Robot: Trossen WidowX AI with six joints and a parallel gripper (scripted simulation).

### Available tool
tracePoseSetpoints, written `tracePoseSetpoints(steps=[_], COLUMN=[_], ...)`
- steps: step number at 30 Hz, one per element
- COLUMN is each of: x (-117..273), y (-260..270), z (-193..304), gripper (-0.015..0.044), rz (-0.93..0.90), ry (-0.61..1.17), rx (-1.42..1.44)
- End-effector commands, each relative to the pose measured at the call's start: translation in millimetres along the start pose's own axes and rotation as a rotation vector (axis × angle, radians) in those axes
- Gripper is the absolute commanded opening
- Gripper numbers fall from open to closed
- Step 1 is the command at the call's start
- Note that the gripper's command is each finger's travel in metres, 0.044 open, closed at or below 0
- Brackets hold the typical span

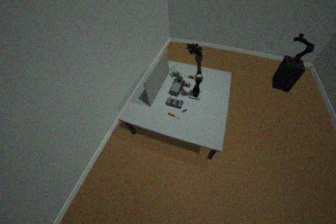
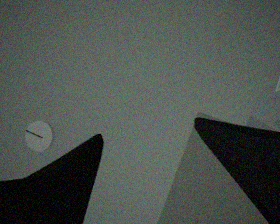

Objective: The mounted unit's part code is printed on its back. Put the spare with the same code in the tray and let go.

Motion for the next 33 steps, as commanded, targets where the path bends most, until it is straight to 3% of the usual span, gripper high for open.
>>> tracePoseSetpoints(steps=[1,9,17,24,33], x=[-30.4,-86.2,-113.7,-95.2,-24.6], y=[-30.2,-95.6,-160.4,-195.6,-211.5], z=[14.0,75.5,186.5,287.4,392.2], gripper=[0.044,0.044,0.044,0.044,0.044], rz=[0.07,0.288,0.568,0.745,0.824], ry=[0.035,0.192,0.528,0.926,1.588], rx=[-0.011,0.019,0.189,0.449,0.929])
Point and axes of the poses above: the point midway between the two fingers, 35 mm back from their tips, its own x axis back along the fingers, its own y axis across the jaws, z = x × y, the point moved 2 cm from there along x, back along the fingers, and after that the axes turned 4 degrees about -x, right-handed, at the moved point
